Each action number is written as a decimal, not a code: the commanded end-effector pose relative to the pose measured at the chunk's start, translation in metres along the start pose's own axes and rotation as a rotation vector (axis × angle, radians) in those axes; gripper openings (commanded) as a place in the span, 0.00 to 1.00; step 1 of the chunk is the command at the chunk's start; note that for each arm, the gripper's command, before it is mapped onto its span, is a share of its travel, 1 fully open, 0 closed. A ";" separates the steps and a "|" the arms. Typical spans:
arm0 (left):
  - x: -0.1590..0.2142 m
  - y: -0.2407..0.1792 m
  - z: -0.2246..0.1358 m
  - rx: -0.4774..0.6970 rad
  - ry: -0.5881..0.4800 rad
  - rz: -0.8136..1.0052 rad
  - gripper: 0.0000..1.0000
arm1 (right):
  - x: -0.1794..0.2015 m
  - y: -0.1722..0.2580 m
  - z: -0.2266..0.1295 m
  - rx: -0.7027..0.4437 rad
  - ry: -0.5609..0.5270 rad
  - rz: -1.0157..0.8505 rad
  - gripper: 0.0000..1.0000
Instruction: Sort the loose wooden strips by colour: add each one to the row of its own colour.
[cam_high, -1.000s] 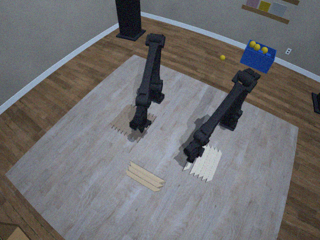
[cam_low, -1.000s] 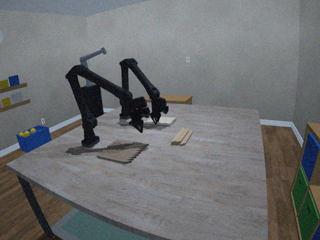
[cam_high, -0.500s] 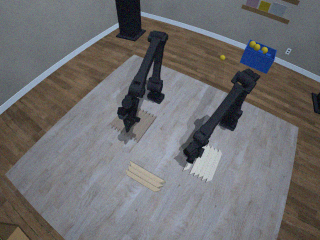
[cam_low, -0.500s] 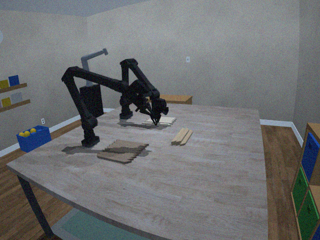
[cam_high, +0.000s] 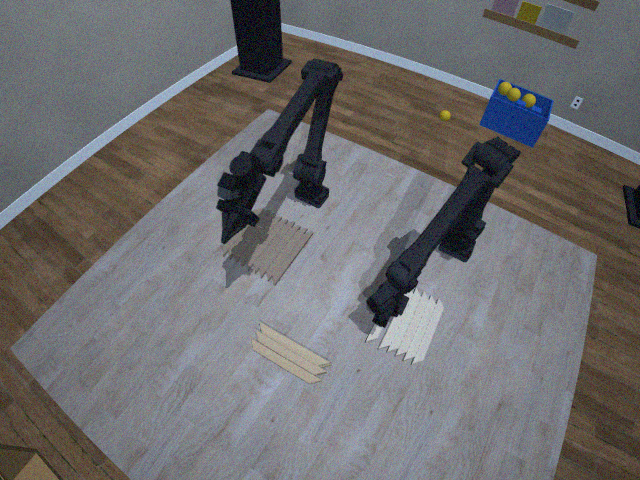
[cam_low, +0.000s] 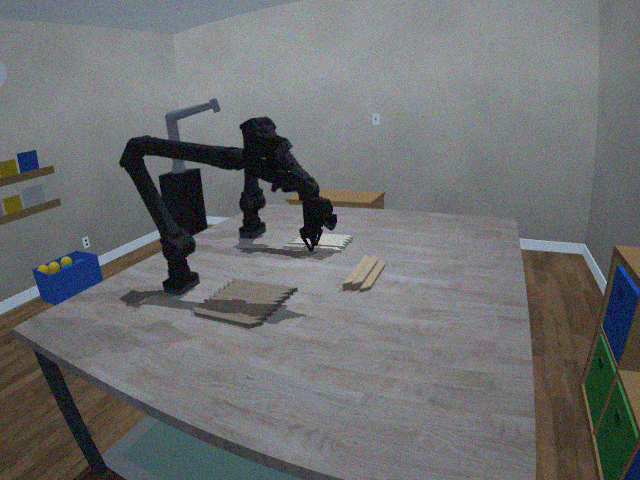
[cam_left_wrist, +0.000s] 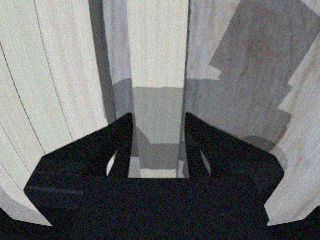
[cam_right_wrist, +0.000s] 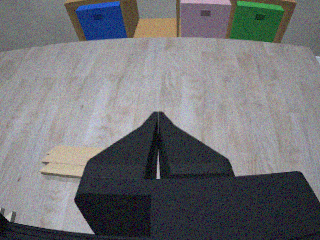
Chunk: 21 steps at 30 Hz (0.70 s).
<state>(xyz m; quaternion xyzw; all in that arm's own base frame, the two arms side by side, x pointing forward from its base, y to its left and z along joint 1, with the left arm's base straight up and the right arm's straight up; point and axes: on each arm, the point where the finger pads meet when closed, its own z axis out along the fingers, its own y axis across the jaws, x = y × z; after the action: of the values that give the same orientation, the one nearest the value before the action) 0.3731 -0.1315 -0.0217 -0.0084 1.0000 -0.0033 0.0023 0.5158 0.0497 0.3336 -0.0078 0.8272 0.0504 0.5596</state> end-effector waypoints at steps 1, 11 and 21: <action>0.003 0.003 0.006 -0.006 0.008 -0.011 0.41 | -0.109 -0.024 -0.011 0.037 -0.216 -0.041 0.01; 0.003 0.003 0.006 -0.006 0.008 -0.011 0.41 | -0.187 -0.044 -0.058 0.086 -0.431 -0.083 0.01; -0.030 -0.009 -0.035 0.021 -0.066 -0.010 0.41 | -0.201 -0.028 -0.083 0.062 -0.479 -0.054 0.01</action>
<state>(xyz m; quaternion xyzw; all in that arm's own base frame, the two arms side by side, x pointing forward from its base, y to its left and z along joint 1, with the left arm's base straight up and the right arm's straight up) 0.3690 -0.1303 -0.0162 -0.0082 1.0000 -0.0014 -0.0030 0.5285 -0.0018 0.4813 -0.0015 0.7162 0.0012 0.6979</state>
